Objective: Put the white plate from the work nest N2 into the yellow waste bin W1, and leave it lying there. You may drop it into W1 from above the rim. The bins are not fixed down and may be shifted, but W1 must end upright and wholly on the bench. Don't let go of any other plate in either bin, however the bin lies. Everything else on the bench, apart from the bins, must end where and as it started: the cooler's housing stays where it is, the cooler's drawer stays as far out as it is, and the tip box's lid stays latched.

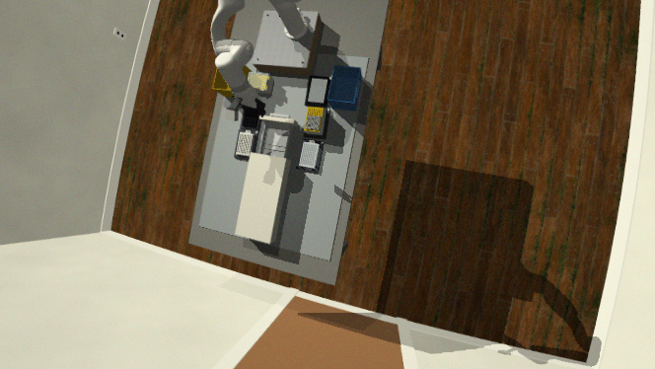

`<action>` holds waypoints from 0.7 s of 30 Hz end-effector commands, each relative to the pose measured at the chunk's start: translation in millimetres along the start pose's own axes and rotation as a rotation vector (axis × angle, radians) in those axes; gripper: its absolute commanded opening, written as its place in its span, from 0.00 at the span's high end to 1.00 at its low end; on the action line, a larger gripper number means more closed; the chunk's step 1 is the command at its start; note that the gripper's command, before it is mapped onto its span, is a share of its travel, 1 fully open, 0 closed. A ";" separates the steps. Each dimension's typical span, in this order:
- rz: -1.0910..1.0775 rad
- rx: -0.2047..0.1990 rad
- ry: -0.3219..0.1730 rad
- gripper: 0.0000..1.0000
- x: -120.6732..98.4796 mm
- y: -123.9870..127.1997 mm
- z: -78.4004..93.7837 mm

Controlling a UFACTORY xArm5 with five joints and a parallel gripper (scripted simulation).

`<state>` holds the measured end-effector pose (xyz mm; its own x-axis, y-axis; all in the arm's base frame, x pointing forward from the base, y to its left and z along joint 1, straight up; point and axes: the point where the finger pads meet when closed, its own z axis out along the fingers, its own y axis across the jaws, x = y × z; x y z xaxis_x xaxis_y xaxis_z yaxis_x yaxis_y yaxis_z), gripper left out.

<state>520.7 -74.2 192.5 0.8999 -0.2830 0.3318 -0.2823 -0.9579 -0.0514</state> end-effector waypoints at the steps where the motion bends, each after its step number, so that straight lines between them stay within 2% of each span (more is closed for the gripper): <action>1: -0.045 -0.001 -0.053 0.00 -12.4 -8.7 -13.2; 3: -0.045 0.000 -0.053 0.00 -15.3 -9.9 -15.8; 4: -0.066 -0.002 -0.078 0.00 -18.9 -12.3 -18.9; 6: -0.066 -0.002 -0.078 0.00 -18.9 -12.3 -18.9; 7: -0.086 -0.003 -0.100 0.00 -22.5 -14.4 -21.9; 9: -0.086 -0.001 -0.101 0.00 -29.3 -17.1 -28.1; 11: -0.127 -0.003 -0.148 0.00 -36.6 -20.9 -34.3; 14: -0.127 -0.001 -0.149 0.00 -44.1 -23.5 -41.0; 16: -0.168 -0.003 -0.196 0.00 -51.5 -26.6 -47.4; 19: -0.168 -0.001 -0.196 0.00 -59.6 -29.1 -54.6; 21: -0.210 -0.003 -0.244 0.00 -66.9 -31.4 -61.1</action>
<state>461.3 -29.8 221.4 0.9807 -0.1279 0.1482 -0.1279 -0.9917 -0.0095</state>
